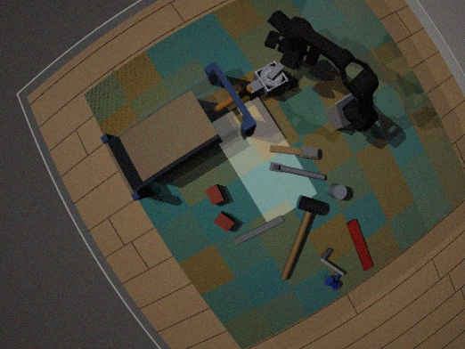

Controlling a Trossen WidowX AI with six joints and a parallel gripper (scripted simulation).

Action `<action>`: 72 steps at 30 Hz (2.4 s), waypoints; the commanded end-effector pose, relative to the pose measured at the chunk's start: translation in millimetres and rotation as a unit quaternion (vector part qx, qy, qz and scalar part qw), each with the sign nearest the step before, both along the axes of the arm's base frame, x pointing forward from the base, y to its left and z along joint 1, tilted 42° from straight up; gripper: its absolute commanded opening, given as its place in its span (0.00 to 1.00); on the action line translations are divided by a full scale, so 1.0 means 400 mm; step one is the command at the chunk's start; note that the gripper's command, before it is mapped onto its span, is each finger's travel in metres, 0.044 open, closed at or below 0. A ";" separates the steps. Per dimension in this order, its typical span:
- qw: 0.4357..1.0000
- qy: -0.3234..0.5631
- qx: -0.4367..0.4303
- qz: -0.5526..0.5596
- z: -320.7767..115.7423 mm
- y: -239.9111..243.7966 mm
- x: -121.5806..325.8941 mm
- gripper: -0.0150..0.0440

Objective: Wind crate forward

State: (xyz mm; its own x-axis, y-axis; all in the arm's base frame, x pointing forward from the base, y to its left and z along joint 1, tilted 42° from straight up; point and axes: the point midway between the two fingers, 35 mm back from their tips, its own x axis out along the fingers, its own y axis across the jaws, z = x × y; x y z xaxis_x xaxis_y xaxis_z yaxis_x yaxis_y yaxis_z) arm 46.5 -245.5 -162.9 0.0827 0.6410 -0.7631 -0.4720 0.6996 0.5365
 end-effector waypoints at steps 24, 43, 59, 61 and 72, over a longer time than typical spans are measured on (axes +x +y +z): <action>1.000 -0.002 -0.006 -0.004 -0.069 -0.084 0.051 0.25; 1.000 -0.003 -0.007 -0.004 -0.098 -0.130 0.110 0.25; 1.000 -0.005 -0.007 -0.004 -0.111 -0.156 0.169 0.25; 1.000 -0.005 -0.007 -0.004 -0.112 -0.159 0.177 0.25; 1.000 -0.006 -0.007 -0.004 -0.114 -0.168 0.221 0.25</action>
State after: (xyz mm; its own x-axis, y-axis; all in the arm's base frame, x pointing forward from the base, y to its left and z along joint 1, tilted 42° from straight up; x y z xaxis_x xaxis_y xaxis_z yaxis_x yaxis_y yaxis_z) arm 116.6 -311.4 -206.0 0.0733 0.6380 -0.7666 -0.4591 0.7039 0.5419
